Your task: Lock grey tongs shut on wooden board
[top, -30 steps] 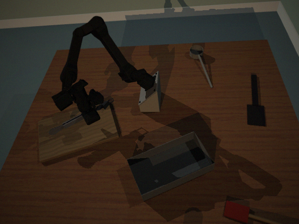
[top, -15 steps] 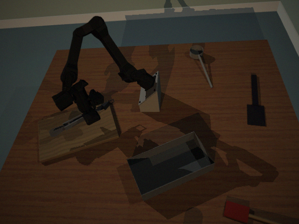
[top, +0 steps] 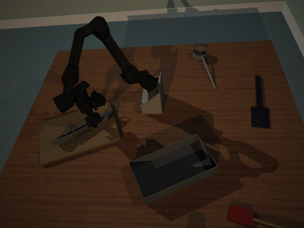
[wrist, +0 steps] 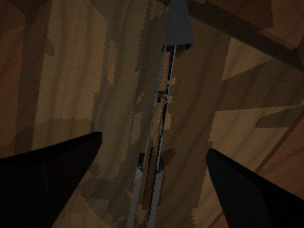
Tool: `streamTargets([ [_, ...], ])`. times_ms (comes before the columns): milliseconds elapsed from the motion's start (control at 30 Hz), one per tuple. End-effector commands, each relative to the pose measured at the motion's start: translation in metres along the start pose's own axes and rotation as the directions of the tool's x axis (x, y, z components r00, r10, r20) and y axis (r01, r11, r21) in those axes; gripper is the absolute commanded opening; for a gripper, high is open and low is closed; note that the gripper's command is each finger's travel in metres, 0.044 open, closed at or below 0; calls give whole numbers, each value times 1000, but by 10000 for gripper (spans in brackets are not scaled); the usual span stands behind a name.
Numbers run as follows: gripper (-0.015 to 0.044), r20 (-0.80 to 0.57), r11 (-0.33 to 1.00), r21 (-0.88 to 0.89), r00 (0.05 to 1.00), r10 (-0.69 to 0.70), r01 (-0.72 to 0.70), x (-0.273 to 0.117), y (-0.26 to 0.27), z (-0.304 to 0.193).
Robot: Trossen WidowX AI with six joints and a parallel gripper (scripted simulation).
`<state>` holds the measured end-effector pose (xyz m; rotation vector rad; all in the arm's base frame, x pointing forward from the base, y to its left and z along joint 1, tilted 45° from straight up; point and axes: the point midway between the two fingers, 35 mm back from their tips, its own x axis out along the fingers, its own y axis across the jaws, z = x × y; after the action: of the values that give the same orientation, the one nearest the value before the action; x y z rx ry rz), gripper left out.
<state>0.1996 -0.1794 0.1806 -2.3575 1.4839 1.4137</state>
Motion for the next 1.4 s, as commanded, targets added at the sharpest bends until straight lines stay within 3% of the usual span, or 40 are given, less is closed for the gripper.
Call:
streamTargets([
  [0,440,1,999,53,1000,0,0,-1,2,0],
  [133,440,7,933,360,1000,-3,1,-4,11,-2],
  [233,440,12,768,640,1000,-6,-3,-7,21,-2],
  [400,440,20,324,946,1000,-11,-15,-14,37,-3],
  [533,440,24,-106,994,1000,-14,-25,-20,49,-2],
  [633,440,26,-415,909,1000,-16,-30,-25,58,-2],
  [933,440,26,-858,513,999,-19,-29,-41,83,2],
  [1167,440,22,-997,78,1000,-20,-22,-53,99,7],
  [1367,440,19,-952,-307,1000,-19,-13,-64,111,11],
])
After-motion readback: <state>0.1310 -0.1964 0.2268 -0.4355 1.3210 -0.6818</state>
